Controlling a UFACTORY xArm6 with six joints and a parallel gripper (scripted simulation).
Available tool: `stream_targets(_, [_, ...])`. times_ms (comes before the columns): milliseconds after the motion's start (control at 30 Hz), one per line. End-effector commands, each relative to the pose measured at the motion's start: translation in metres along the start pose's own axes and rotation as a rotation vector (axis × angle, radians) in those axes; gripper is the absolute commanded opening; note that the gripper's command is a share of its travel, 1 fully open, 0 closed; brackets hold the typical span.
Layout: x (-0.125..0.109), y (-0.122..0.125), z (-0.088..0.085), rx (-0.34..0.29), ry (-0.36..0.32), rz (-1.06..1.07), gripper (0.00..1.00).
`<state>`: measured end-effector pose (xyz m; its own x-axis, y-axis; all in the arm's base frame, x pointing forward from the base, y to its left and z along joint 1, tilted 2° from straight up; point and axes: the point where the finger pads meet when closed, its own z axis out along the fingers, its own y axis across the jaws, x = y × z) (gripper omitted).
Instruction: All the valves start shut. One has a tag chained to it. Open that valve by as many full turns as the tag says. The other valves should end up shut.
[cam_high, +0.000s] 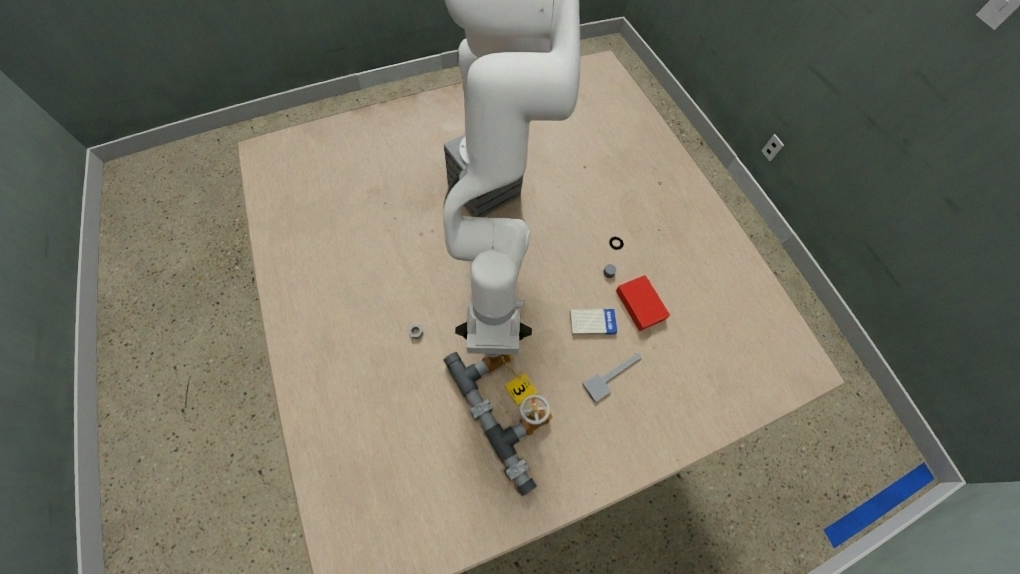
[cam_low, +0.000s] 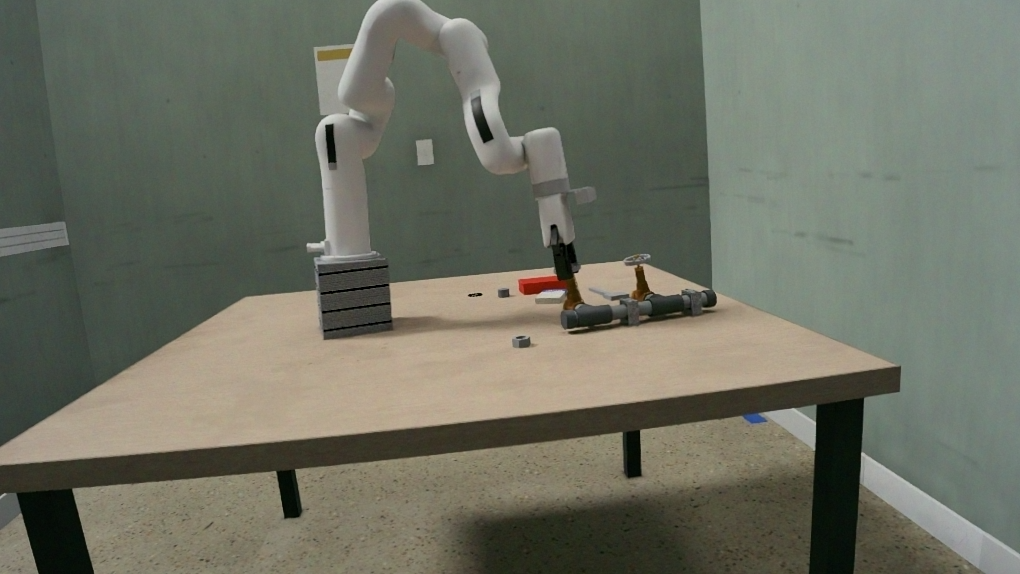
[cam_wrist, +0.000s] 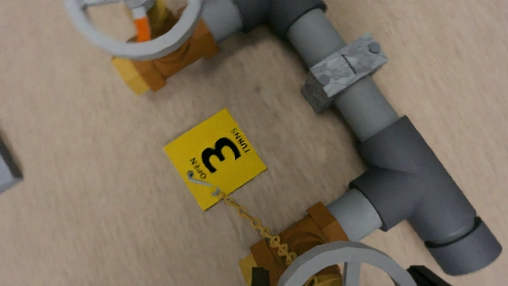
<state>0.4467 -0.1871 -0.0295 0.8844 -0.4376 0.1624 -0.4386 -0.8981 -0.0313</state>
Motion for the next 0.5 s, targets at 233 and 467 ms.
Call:
stream_targets(233, [0.0017, -0.0001, -0.0012, 0.008, 0.022, -0.539, 0.00])
stream_targets(467, [0.0017, -0.0001, -0.0012, -0.006, 0.025, -0.728, 0.00])
